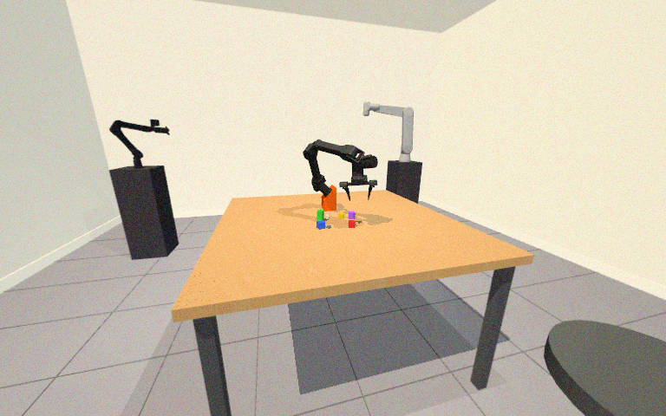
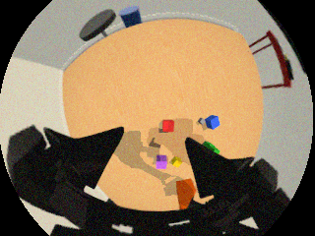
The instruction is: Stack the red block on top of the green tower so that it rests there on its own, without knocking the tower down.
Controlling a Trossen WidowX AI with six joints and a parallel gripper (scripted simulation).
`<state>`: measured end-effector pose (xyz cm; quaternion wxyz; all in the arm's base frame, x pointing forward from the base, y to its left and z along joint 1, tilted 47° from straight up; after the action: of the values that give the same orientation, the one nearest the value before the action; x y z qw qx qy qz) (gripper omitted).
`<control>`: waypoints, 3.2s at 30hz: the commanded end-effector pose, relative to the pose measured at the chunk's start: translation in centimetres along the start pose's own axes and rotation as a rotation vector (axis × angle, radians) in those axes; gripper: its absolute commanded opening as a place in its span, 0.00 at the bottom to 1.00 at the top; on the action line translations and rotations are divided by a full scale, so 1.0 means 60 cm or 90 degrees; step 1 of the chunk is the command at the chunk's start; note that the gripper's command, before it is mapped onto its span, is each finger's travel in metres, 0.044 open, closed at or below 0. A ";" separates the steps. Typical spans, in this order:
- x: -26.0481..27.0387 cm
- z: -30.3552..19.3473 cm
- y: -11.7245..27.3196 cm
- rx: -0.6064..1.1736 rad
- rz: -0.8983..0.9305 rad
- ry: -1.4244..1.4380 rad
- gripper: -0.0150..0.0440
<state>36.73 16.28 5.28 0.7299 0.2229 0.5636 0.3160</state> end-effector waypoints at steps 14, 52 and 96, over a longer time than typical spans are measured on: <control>-0.046 -0.008 -0.093 0.125 -0.021 0.107 1.00; -0.056 -0.038 -0.225 0.125 -0.024 0.107 1.00; -0.051 -0.024 -0.155 0.125 -0.023 0.107 0.25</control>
<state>36.70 6.31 -0.54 0.6581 0.2556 0.6586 0.2605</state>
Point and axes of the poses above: the point midway between the two fingers, 35 mm back from their tips, its own y axis back along the fingers, its own x axis across the jaws, z = x × y, the point moved 8 cm from there along y, back along the fingers, and after that the axes turned 12 degrees about y, right-handed, at the moved point
